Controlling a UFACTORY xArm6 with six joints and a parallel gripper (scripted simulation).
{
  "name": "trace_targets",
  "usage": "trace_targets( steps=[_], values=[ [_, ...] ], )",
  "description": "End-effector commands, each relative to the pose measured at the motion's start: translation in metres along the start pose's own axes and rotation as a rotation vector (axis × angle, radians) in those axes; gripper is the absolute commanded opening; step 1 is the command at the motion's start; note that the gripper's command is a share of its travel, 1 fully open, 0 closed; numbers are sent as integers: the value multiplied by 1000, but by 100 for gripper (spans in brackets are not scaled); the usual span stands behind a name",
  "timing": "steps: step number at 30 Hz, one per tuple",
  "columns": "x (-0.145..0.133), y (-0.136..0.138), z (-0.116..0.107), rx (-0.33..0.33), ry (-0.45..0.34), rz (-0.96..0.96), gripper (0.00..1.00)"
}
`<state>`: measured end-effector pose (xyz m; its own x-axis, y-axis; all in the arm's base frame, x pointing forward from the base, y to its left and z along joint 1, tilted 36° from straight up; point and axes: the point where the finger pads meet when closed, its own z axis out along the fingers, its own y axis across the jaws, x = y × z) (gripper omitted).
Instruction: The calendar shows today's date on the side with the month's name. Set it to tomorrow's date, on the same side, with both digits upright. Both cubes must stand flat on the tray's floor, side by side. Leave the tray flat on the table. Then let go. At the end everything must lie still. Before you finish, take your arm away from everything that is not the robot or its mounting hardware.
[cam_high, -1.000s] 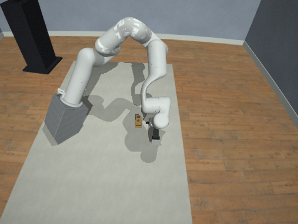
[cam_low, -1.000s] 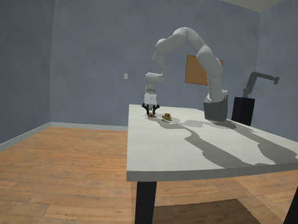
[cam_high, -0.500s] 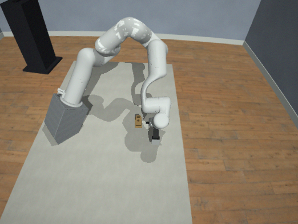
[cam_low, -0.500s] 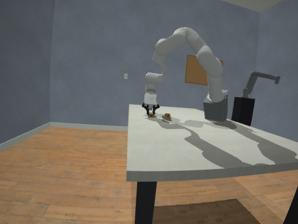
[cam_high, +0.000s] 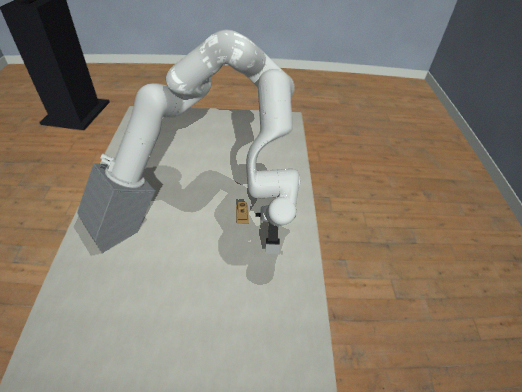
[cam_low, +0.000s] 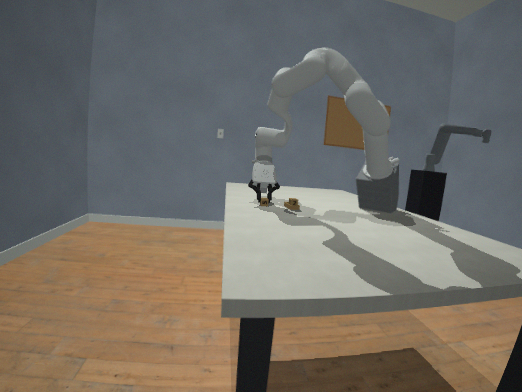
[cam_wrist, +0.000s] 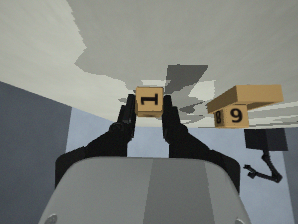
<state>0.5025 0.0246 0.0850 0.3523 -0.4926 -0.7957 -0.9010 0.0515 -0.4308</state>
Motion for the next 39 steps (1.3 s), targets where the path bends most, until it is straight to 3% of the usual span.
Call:
trace_targets(
  steps=[1,9,10,39],
  values=[
    [0,-1,-1,2,1,-2,39],
    [0,-1,-1,2,1,-2,47],
    [0,-1,-1,2,1,-2,69],
    [-7,-1,-10,2,1,-2,69]
  ],
)
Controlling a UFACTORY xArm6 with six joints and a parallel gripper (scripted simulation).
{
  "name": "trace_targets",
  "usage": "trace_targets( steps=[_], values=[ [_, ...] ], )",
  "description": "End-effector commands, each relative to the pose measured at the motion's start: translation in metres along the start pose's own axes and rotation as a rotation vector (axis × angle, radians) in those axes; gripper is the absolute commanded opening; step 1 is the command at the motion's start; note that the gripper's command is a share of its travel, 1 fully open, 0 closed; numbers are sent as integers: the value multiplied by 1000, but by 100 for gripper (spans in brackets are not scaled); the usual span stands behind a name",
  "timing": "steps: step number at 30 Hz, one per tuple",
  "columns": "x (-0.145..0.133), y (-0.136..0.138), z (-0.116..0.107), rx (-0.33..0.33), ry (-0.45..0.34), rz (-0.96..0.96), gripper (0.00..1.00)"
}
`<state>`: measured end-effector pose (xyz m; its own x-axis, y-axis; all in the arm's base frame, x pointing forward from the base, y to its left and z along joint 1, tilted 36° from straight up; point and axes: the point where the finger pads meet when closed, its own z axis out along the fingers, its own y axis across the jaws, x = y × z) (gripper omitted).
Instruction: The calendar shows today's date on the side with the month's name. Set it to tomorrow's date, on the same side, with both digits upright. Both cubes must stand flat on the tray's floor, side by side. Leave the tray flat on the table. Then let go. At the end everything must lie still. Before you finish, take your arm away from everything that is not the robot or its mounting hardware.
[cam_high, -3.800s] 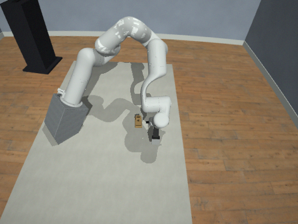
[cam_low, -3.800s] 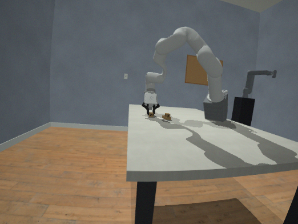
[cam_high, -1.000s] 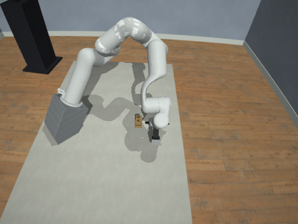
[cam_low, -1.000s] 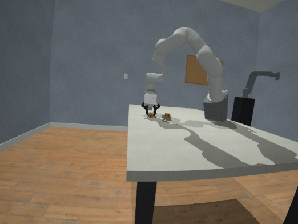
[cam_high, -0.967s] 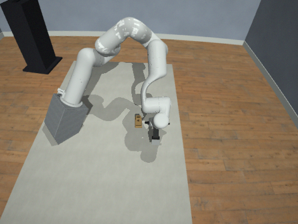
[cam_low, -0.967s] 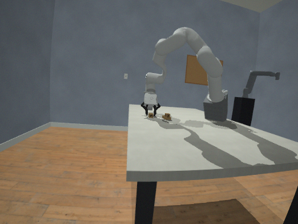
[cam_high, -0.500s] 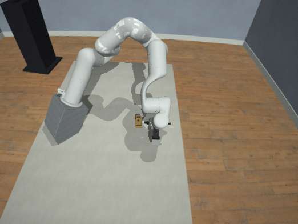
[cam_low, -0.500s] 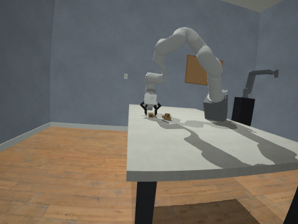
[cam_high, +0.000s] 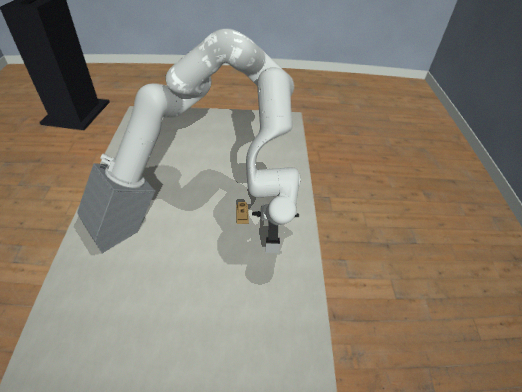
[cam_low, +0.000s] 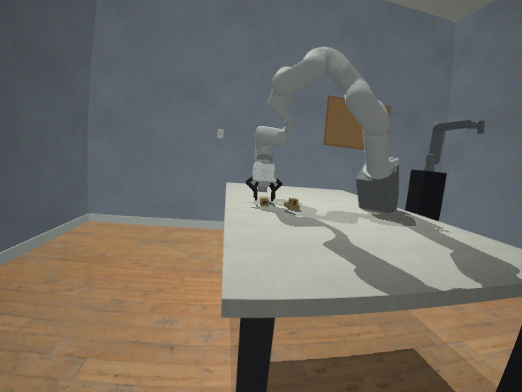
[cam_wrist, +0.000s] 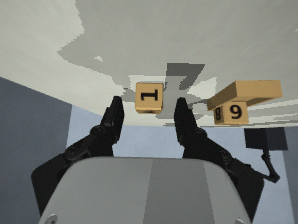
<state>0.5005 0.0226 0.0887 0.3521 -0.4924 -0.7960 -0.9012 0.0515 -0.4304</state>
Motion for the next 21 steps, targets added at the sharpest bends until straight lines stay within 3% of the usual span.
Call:
trace_targets(
  steps=[1,21],
  values=[
    [-5,-1,-9,2,2,-2,69],
    [-36,-1,-51,2,2,-2,69]
  ],
)
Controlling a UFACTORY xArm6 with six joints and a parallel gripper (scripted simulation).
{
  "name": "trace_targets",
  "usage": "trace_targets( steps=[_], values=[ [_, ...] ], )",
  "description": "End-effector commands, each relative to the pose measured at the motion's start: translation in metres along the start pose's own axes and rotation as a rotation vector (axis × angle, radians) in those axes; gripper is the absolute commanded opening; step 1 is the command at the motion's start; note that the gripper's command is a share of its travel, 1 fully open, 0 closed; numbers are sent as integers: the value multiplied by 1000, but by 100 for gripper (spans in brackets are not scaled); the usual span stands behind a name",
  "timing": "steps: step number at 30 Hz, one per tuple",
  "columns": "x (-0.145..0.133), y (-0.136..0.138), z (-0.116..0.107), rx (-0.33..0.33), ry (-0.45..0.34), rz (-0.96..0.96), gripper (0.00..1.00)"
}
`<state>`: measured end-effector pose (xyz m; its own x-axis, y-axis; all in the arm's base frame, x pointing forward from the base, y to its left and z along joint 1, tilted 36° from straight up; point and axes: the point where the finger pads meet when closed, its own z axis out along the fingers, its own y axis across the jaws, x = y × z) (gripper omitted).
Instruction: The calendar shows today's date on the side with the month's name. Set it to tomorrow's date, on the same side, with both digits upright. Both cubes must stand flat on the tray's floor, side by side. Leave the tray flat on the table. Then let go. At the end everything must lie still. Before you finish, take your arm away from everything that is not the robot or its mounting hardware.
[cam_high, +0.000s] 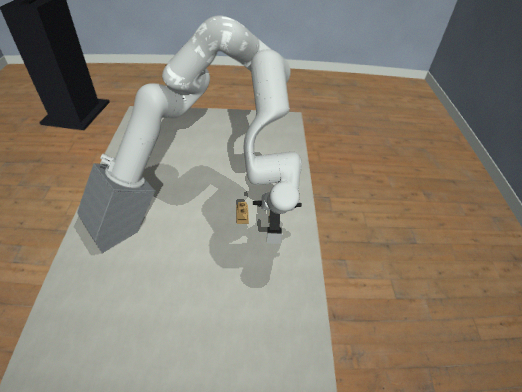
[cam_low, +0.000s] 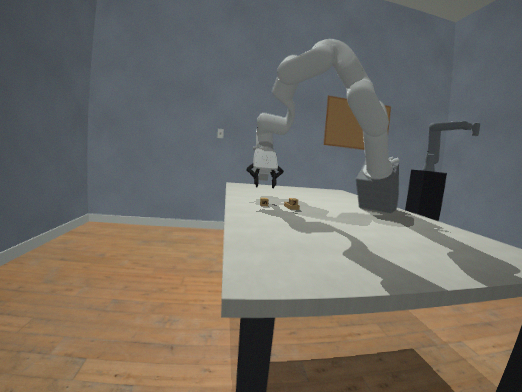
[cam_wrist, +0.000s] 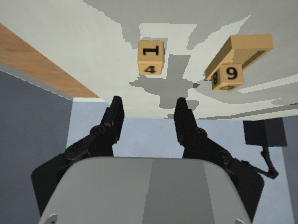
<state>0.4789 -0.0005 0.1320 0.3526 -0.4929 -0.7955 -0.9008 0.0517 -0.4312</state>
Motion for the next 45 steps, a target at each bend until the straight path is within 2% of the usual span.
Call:
trace_targets(
  steps=[1,11,14,18,20,24,31,35,37,42,45],
  values=[
    [-6,-1,-8,1,1,-2,69],
    [-6,-1,-9,0,14,-1,69],
    [-7,-1,-7,-6,78,2,69],
    [-8,0,-7,-7,211,2,69],
    [-8,0,-7,-7,211,2,69],
    [-10,-1,-9,1,302,-1,69],
    [-12,0,-8,-4,331,2,69],
    [-11,3,-6,-17,435,10,69],
    [-11,3,-6,-17,435,10,69],
    [-14,1,-6,-6,580,3,69],
    [-17,-1,-6,2,612,-1,69]
  ],
)
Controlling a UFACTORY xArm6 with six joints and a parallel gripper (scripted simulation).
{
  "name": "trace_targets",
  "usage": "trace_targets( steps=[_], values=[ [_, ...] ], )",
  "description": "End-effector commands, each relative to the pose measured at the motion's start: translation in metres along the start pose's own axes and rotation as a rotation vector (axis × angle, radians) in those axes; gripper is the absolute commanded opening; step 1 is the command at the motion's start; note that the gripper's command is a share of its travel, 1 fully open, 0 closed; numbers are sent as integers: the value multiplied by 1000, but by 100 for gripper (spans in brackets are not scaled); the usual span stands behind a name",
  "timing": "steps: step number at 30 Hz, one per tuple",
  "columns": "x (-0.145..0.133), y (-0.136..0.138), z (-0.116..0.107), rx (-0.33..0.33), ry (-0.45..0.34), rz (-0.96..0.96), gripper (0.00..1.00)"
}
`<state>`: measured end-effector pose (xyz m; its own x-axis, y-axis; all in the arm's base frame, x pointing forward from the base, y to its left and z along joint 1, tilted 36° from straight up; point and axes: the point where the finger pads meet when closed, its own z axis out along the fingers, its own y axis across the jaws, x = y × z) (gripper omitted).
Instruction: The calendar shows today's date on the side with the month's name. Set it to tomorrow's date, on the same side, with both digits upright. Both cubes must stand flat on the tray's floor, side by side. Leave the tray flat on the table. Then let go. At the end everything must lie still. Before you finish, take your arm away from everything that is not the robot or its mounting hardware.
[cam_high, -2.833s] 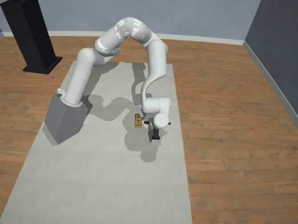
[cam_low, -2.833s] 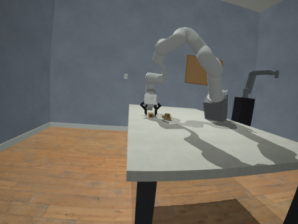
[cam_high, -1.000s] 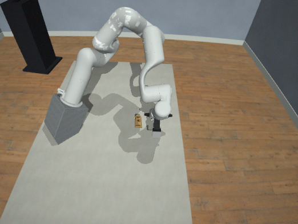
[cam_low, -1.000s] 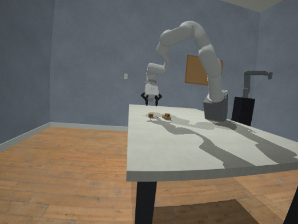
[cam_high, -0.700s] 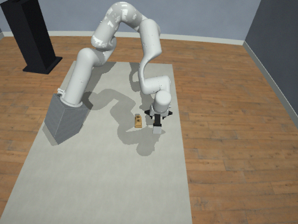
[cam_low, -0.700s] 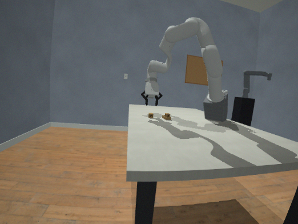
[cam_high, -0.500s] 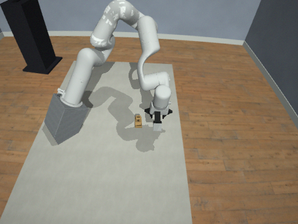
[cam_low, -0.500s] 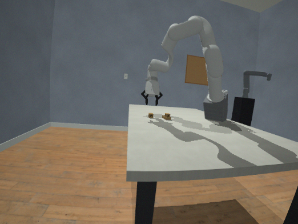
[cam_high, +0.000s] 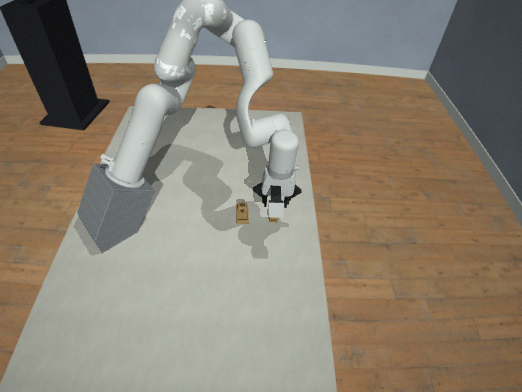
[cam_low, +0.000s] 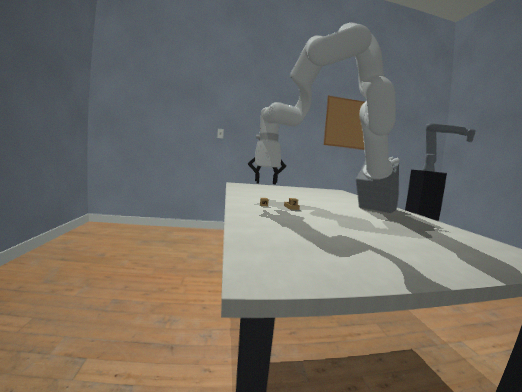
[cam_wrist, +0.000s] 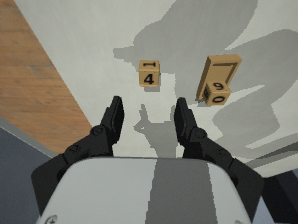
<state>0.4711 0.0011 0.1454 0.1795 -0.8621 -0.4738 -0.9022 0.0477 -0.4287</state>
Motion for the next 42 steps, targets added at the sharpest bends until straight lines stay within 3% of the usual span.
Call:
trace_targets(
  steps=[1,2,3,26,42],
  values=[
    [-4,-2,-2,7,87,1,69],
    [-4,-2,-2,7,87,1,69],
    [-4,-2,-2,7,87,1,100],
    [-6,-1,-2,5,87,-32,100],
    [-34,14,-5,-20,88,-491,100]
  ],
)
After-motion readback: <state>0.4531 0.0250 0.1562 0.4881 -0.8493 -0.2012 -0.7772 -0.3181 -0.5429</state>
